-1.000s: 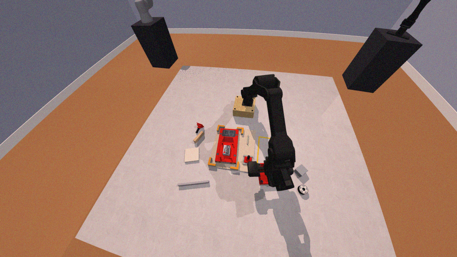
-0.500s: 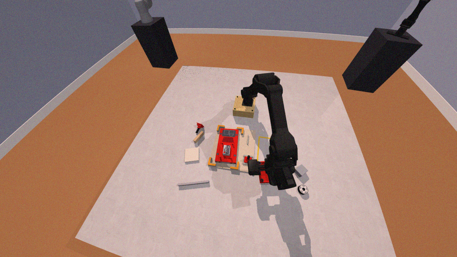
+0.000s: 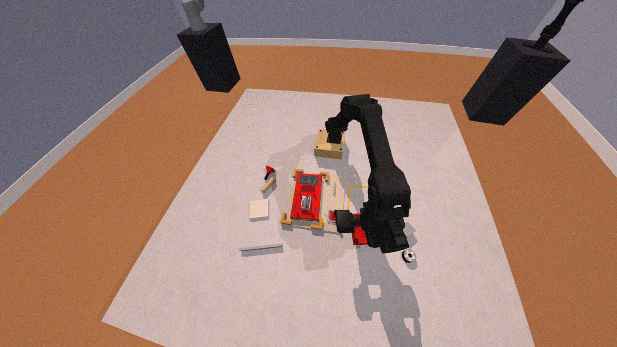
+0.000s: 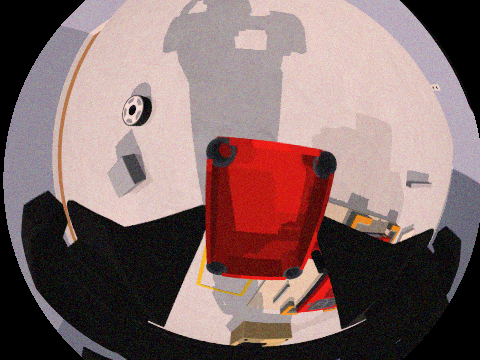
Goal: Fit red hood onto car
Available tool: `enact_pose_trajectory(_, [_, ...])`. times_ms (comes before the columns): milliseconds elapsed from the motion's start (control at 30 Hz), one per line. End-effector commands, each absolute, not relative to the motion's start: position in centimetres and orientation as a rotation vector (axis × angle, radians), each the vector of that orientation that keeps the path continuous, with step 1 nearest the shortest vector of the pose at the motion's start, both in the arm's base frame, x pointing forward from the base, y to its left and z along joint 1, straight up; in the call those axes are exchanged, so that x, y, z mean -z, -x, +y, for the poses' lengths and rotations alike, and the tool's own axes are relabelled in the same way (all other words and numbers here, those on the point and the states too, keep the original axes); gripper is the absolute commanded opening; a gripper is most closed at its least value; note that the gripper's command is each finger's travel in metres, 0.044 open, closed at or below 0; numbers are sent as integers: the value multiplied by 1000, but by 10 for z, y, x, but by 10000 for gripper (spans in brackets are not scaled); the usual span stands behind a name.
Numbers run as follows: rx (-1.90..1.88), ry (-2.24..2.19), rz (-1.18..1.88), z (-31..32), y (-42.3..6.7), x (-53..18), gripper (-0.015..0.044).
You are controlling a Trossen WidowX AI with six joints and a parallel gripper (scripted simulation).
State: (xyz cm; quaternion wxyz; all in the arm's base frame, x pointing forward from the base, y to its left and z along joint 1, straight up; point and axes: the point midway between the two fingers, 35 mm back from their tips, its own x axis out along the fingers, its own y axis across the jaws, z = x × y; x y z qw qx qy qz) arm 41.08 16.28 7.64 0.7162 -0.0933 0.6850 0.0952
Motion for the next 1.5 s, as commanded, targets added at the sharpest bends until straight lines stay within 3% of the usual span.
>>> enact_pose_trajectory(0, [-211, 205, 1512, 163, -411, -86, 0])
enact_pose_trajectory(1467, [-213, 204, 1518, 172, -348, -80, 0])
